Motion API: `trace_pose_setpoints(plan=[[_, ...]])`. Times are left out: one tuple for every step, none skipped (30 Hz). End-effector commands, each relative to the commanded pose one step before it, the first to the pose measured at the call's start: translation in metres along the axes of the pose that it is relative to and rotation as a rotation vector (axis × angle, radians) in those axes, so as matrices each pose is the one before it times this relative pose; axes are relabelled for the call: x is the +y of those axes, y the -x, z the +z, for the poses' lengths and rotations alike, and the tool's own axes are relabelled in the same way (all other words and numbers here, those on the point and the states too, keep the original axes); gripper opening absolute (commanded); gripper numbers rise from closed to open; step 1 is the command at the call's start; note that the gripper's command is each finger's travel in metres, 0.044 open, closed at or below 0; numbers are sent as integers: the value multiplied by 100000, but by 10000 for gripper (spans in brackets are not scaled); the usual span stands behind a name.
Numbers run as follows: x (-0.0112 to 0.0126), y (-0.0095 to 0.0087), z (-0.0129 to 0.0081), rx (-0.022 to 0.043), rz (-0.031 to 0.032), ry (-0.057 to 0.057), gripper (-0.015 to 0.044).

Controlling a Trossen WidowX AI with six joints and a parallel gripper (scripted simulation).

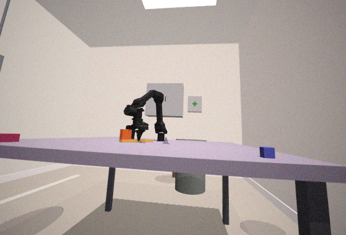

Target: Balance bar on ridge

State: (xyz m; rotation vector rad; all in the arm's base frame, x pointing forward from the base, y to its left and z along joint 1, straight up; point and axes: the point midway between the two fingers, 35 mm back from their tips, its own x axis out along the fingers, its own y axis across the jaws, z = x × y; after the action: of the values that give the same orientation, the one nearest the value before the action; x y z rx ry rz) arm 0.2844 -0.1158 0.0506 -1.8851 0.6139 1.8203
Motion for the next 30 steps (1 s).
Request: trace_pose_setpoints(plan=[[56,-209,-4,-235,410,306,315],[0,0,0,0,0,0,315],[0,0,0,0,0,0,315],[0,0,0,0,0,0,315],[0,0,0,0,0,0,315],[0,0,0,0,0,0,315],[0,0,0,0,0,0,315],[0,0,0,0,0,0,315],[0,0,0,0,0,0,315],[0,0,0,0,0,0,315],[-48,57,32,-94,-325,-305,289],[0,0,0,0,0,0,262],[0,0,0,0,0,0,236],[0,0,0,0,0,0,210],[0,0,0,0,0,0,184],[0,0,0,0,0,0,157],[0,0,0,0,0,0,151],[0,0,0,0,0,0,144],[0,0,0,0,0,0,137],[0,0,0,0,0,0,131],[0,0,0,0,0,0,124],[0,0,0,0,0,0,117],[0,0,0,0,0,0,111],[0,0,0,0,0,0,104],[-2,40,-7,1,1,1,78],[-5,121,-21,4,4,4,52],[-8,202,-35,6,6,7,25],[-10,247,-40,7,8,9,0],[-9,248,-38,7,8,9,0],[-8,249,-35,7,8,9,0]])
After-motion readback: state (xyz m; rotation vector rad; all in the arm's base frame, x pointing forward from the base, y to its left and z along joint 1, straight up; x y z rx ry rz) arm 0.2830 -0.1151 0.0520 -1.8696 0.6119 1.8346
